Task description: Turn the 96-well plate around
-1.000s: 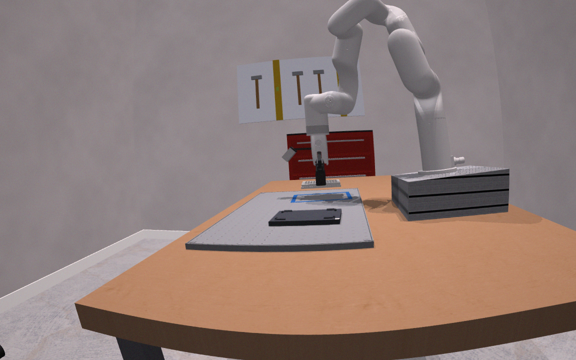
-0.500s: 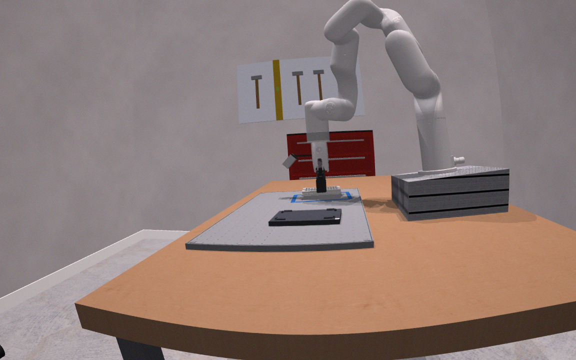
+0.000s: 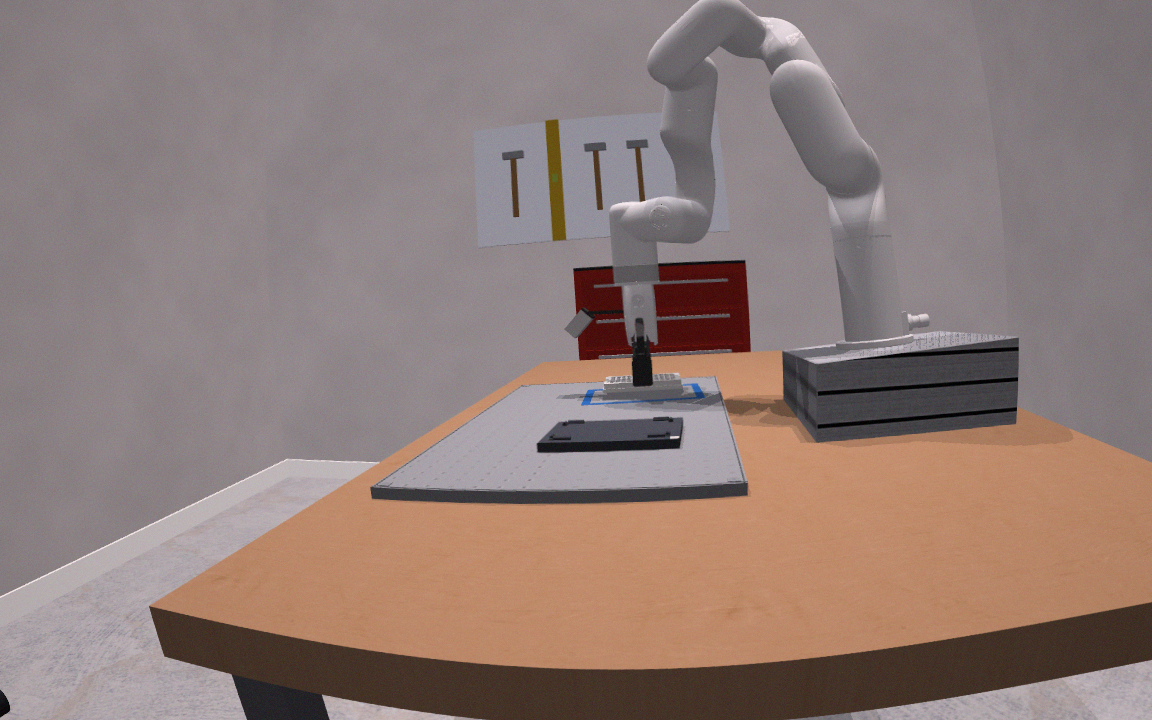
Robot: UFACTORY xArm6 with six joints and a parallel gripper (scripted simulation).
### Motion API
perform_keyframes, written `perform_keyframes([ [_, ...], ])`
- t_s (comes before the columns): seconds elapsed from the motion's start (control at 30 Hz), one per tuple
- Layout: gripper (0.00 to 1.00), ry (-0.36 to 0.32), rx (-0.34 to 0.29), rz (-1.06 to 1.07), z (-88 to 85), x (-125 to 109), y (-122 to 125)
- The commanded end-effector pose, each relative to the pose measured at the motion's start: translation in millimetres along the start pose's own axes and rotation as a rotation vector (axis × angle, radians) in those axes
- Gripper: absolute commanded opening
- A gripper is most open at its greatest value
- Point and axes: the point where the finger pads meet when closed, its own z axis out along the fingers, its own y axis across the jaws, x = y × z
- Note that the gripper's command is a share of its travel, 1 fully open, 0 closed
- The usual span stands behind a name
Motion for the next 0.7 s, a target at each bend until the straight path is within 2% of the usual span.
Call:
perform_keyframes([
  [0.0, 0.00, 0.003, -0.002, 0.000, -1.0, 1.3, 0.7],
  [0.67, 0.00, 0.003, -0.002, 0.000, 1.8, 1.2, 0.7],
])
